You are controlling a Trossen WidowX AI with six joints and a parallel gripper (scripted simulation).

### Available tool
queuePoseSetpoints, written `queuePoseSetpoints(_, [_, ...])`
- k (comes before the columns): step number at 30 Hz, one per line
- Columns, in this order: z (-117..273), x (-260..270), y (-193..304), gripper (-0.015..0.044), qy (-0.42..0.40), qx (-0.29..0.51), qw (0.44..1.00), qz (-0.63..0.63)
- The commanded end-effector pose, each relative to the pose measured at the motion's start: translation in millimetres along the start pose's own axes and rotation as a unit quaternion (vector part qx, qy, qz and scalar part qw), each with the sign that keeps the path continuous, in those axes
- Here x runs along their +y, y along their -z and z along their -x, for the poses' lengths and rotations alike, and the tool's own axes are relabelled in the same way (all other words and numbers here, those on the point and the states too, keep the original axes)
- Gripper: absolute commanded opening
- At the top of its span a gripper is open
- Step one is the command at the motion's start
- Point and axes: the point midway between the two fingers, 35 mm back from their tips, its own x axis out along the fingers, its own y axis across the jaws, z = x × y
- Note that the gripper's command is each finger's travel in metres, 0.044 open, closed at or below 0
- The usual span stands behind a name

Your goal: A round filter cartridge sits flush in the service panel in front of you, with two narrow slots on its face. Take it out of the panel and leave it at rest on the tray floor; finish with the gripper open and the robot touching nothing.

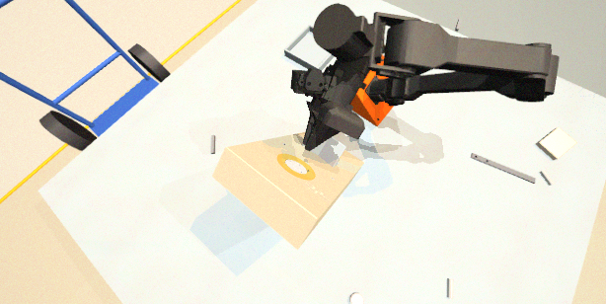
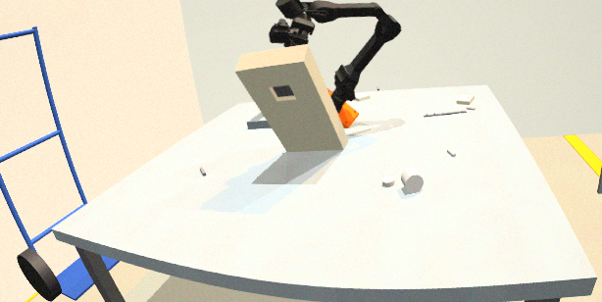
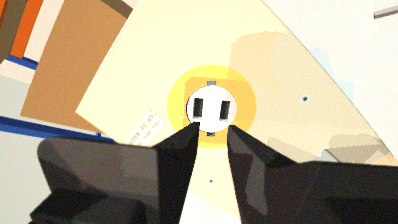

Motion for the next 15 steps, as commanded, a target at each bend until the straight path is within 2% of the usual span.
queuePoseSetpoints(1, [-7.8,-1.3,0.2,0.0091,0.002,0.0,1.0,-0.002])
queuePoseSetpoints(15, [-30.2,0.1,1.4,0.0091,-0.001,0.0,1.0,-0.002])
